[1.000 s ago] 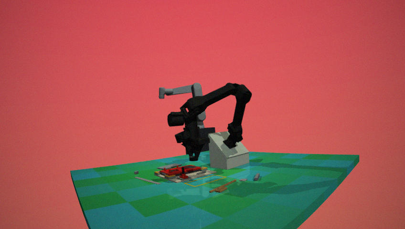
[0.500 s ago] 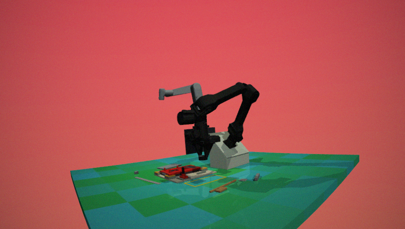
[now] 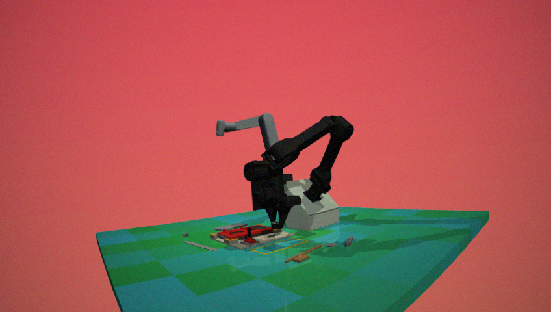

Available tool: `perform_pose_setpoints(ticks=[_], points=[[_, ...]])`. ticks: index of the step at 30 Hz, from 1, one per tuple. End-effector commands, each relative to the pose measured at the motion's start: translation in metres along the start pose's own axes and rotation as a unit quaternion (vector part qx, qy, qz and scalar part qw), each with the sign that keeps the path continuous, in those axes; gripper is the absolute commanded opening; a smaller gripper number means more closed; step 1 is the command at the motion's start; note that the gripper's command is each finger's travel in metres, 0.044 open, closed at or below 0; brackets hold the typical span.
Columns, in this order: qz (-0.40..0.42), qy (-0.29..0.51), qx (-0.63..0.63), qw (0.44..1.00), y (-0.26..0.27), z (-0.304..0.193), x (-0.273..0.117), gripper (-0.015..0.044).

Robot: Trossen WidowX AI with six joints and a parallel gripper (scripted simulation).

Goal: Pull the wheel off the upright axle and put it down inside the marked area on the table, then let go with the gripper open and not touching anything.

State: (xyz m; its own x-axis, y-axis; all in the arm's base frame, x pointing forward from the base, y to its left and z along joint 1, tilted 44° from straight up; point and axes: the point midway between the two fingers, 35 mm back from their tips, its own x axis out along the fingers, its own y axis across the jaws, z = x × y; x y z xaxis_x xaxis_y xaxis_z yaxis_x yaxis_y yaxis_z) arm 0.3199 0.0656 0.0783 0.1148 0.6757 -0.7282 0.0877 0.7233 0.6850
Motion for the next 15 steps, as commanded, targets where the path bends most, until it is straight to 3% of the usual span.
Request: perform_pose_setpoints(ticks=[1,8,14,15], points=[[0.001,0.004,0.005,1.0,-0.001,-0.001,0.025,0.0],[0.004,0.004,0.005,1.0,0.0,-0.004,0.063,0.0],[0.005,0.004,0.006,1.0,0.001,-0.004,0.067,0.0],[0.006,0.007,0.001,1.0,0.003,-0.006,0.064,0.0026]])
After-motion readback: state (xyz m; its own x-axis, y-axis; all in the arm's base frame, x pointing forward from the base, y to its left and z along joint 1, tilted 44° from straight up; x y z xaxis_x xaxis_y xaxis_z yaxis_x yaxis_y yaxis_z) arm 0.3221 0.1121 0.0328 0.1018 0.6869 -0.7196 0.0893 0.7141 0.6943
